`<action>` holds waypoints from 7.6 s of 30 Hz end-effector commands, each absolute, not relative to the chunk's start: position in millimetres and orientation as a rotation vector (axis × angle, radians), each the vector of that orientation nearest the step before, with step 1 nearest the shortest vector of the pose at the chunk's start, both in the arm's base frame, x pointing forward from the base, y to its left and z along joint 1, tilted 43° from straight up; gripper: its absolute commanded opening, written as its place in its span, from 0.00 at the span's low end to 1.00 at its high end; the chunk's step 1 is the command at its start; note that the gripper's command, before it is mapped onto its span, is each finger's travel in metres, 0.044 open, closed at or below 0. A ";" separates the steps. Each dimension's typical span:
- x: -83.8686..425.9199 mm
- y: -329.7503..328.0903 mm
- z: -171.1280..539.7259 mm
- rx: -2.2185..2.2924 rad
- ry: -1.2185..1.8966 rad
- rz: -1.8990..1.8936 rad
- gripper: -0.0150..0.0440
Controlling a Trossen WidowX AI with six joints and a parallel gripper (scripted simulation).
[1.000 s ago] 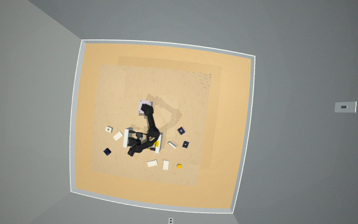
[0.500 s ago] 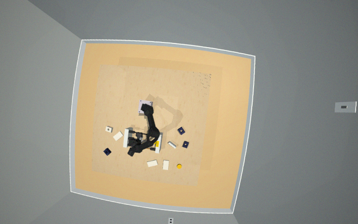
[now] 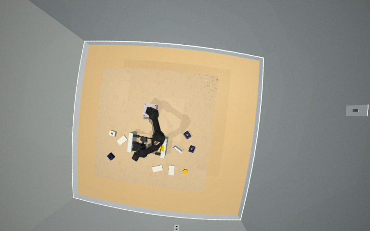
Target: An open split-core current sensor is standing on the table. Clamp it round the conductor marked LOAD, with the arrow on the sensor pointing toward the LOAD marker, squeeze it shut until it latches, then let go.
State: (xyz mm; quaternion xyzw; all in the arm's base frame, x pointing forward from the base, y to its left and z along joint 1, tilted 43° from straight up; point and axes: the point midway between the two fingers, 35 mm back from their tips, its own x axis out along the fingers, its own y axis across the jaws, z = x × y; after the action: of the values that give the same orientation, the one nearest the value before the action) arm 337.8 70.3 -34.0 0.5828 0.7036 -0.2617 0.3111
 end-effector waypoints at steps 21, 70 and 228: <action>339.4 59.8 -22.7 1.571 1.835 -0.681 0.25; 339.4 59.8 -22.7 1.571 1.835 -0.681 0.25; 338.0 63.2 -24.2 1.569 1.847 -0.684 0.70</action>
State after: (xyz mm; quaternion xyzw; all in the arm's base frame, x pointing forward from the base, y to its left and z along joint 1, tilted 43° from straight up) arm 337.9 63.2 -24.3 0.5932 0.6981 -0.2590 0.3062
